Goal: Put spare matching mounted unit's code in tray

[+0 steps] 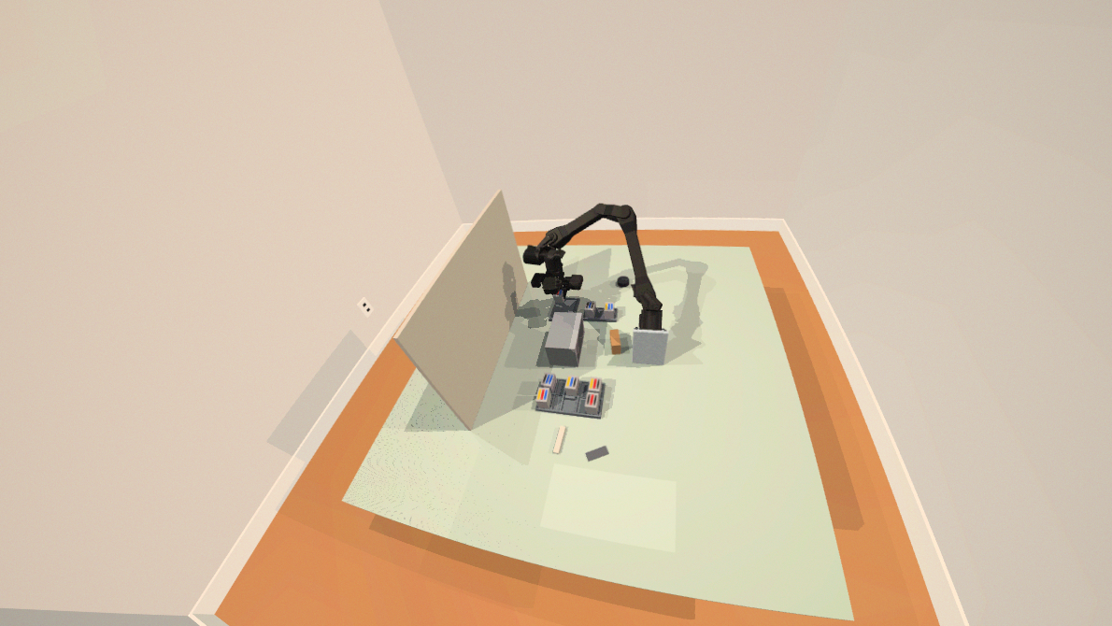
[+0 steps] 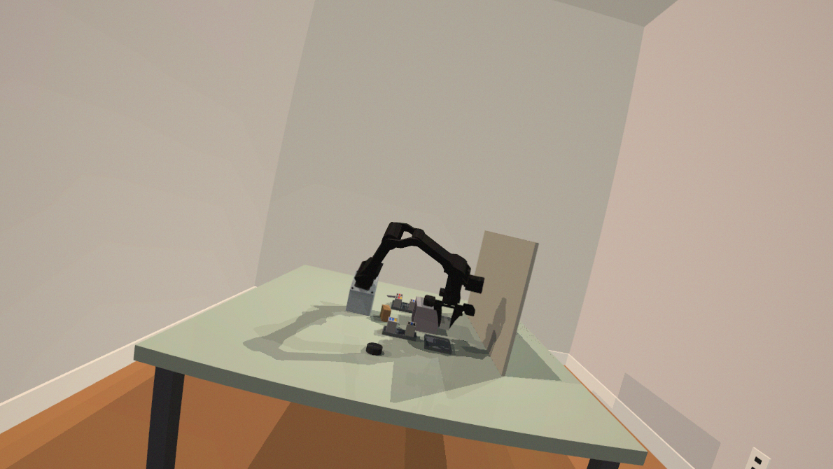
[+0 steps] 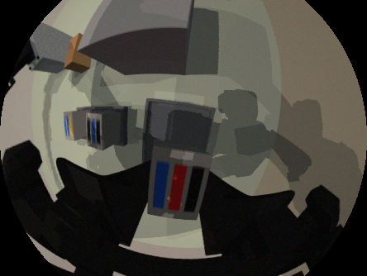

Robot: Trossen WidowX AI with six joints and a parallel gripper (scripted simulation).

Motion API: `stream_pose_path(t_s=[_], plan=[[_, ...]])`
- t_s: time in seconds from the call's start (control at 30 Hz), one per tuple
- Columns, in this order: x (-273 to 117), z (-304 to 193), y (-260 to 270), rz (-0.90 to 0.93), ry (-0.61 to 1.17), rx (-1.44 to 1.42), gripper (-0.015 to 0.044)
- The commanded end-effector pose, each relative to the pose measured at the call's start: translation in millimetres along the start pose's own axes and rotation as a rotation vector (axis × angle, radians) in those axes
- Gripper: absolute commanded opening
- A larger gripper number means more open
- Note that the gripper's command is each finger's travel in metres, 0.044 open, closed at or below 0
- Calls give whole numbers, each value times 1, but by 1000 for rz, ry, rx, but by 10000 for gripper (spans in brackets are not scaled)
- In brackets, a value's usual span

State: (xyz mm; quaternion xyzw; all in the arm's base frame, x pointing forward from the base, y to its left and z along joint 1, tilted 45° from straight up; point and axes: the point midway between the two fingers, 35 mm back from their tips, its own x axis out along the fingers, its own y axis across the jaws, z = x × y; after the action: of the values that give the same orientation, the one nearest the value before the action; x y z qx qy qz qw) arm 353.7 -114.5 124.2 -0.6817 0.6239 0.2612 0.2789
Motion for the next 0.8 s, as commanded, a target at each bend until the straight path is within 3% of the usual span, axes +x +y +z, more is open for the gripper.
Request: stream_pose_path(t_s=[0.0,0.77], plan=[[4,1,1,0,-4,-6,0],[25,0,4,0,1,-6,0]])
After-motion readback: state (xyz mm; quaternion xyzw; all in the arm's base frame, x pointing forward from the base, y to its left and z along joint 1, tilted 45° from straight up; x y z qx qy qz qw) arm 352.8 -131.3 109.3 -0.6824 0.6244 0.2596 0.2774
